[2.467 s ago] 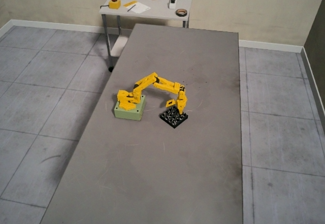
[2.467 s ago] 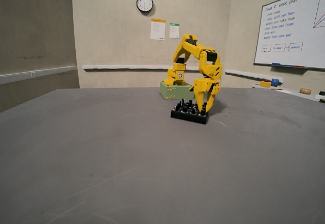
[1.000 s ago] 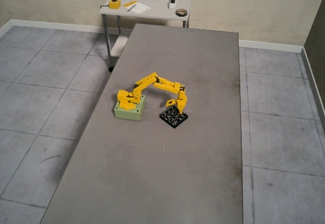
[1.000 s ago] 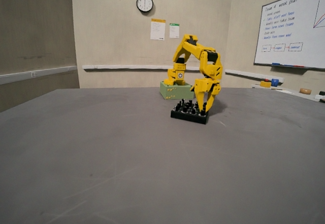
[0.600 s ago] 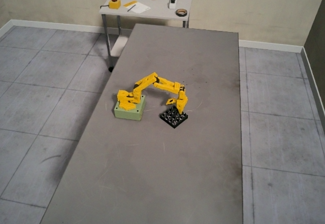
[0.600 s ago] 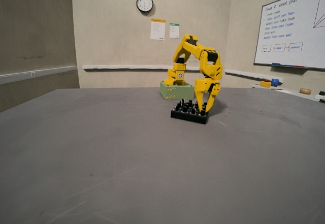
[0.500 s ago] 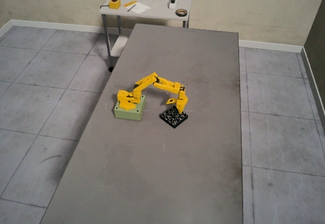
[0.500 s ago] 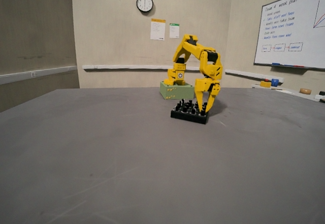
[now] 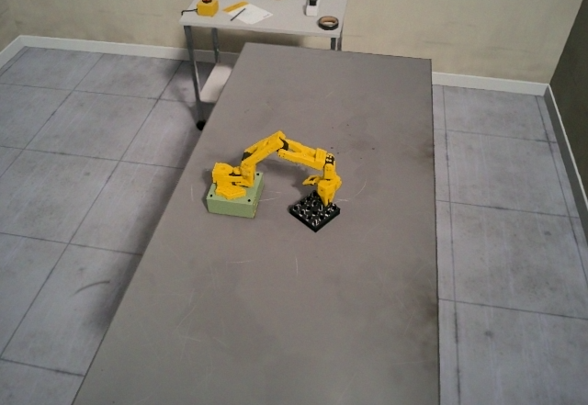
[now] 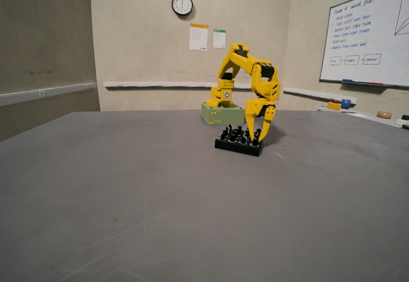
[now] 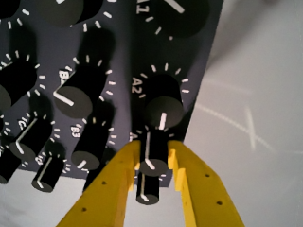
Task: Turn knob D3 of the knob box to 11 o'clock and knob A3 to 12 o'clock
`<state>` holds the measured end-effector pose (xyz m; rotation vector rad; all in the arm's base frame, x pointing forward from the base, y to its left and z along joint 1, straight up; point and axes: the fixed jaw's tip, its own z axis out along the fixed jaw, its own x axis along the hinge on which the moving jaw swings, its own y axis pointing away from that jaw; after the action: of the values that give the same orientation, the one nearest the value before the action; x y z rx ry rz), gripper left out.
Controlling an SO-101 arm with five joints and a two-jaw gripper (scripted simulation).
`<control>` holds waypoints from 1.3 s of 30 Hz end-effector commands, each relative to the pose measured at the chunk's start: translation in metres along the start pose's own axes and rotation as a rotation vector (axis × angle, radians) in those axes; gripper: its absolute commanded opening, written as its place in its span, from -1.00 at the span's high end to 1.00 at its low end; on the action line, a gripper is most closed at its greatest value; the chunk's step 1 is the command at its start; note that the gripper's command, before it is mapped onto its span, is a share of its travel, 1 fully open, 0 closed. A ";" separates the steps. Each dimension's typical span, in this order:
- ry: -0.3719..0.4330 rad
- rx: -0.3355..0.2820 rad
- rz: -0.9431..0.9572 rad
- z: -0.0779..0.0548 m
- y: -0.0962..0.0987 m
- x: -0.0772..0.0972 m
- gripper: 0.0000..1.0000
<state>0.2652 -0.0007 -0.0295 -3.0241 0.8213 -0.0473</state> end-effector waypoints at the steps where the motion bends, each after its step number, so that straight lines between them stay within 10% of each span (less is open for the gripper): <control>1: -0.024 -0.014 0.055 0.004 0.002 -0.004 0.98; 39: -0.019 -0.021 0.648 0.004 0.000 -0.007 0.98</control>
<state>0.2626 0.0016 -0.0296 -2.6481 1.6682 -0.0425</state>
